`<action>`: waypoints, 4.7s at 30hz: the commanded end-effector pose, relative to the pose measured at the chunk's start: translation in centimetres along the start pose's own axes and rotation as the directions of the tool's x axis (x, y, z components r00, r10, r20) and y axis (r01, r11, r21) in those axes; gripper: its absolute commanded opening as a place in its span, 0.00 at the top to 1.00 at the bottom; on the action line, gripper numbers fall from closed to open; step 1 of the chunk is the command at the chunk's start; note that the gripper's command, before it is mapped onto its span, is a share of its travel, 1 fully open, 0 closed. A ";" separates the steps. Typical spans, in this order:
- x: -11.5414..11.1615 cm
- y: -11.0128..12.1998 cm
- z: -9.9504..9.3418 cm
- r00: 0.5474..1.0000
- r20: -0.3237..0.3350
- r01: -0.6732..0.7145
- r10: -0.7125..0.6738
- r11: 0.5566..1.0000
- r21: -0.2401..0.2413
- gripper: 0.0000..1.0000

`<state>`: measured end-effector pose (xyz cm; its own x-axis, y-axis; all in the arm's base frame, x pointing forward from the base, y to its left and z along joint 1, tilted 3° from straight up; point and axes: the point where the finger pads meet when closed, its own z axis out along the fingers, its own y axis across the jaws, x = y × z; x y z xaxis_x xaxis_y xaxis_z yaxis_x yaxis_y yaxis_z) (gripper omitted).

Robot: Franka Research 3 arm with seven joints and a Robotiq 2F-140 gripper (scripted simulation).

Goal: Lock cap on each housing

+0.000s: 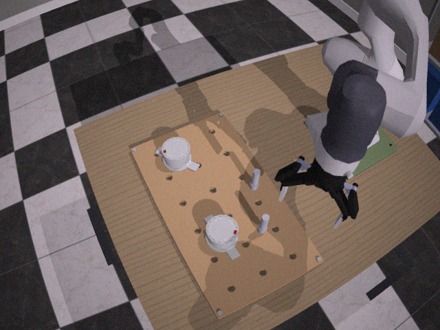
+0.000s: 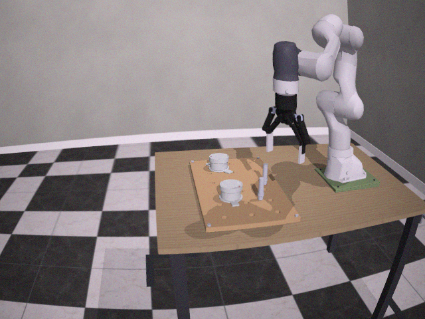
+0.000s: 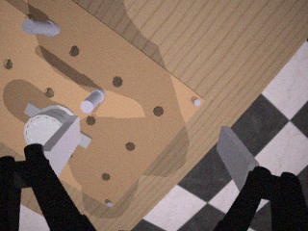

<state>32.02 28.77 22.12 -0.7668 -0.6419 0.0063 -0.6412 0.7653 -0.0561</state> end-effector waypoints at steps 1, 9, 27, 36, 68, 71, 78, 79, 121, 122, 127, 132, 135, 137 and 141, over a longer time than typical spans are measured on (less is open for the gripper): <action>0.0 0.1 0.1 1.000 0.000 -0.021 0.021 1.000 -0.003 0.00; -0.7 -2.7 0.8 0.983 0.010 -0.186 0.186 0.983 -0.008 0.00; -1.3 -8.3 2.1 0.882 0.025 -0.471 0.471 0.882 -0.021 0.00; -1.3 -9.4 2.3 0.845 0.028 -0.534 0.534 0.845 -0.025 0.00; -1.4 -9.4 2.7 0.845 0.028 -0.534 0.534 0.845 -0.025 0.00; -1.4 -9.4 3.2 0.845 0.028 -0.534 0.534 0.845 -0.025 0.00; -1.4 -9.4 4.8 0.845 0.028 -0.534 0.534 0.845 -0.025 0.00; -1.5 -9.4 5.0 0.845 0.028 -0.534 0.534 0.845 -0.025 0.00; -1.5 -9.4 6.3 0.845 0.028 -0.534 0.534 0.845 -0.025 0.64; -1.5 -9.4 6.3 0.845 0.028 -0.534 0.534 0.845 -0.025 0.64; -1.5 -9.4 6.3 0.845 0.028 -0.534 0.534 0.845 -0.025 0.64; -1.5 -9.4 6.3 0.845 0.028 -0.534 0.534 0.845 -0.025 0.64; -1.5 -9.4 6.3 0.845 0.028 -0.534 0.534 0.845 -0.025 0.64; -1.5 -9.4 6.4 0.845 0.028 -0.534 0.534 0.845 -0.025 0.64; -1.5 -9.4 6.5 0.845 0.028 -0.534 0.534 0.845 -0.025 0.64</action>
<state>39.37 22.32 16.41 -0.9892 -0.1369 -0.0521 -0.1358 0.9905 -0.0229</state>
